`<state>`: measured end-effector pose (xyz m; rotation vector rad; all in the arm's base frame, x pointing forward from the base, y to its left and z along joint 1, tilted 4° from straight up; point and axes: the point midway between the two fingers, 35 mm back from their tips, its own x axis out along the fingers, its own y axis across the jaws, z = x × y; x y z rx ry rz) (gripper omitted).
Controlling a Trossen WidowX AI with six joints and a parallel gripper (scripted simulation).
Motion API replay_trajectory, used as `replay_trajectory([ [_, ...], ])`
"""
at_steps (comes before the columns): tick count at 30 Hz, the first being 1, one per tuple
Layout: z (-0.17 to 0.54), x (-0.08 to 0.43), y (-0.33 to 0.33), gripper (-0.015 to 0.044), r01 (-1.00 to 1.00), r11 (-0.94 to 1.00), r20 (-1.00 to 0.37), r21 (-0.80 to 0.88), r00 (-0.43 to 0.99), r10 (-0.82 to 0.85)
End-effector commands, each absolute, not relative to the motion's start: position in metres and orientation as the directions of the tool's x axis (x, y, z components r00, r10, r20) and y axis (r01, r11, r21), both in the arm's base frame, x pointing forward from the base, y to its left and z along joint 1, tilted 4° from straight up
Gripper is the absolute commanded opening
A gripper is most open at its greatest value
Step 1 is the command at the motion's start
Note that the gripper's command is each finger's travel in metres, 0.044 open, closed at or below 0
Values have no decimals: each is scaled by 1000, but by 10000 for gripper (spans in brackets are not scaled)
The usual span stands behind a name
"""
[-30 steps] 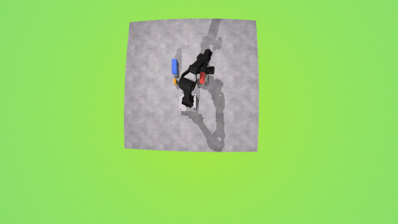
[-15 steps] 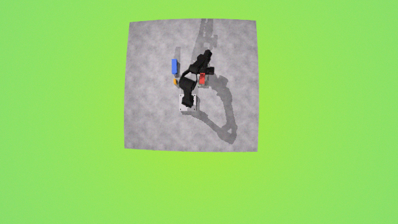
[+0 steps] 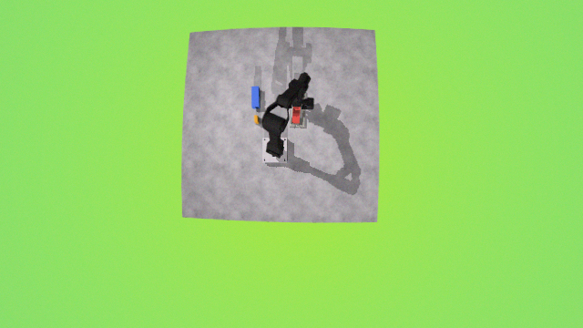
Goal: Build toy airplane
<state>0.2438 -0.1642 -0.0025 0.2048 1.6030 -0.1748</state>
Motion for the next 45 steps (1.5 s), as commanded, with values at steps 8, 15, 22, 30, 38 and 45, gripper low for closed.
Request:
replay_trajectory([
  [8,-2,244,-164,440,238,971,-999,13,-38,23],
  [15,77,250,-168,440,236,972,-999,10,-38,19],
  [22,104,253,-169,440,236,972,-999,9,-38,18],
  [30,103,254,-169,440,138,990,-999,13,-38,18],
  [38,101,319,-87,440,137,990,-999,20,-27,24],
  [45,98,356,31,440,128,991,-999,38,-21,41],
])
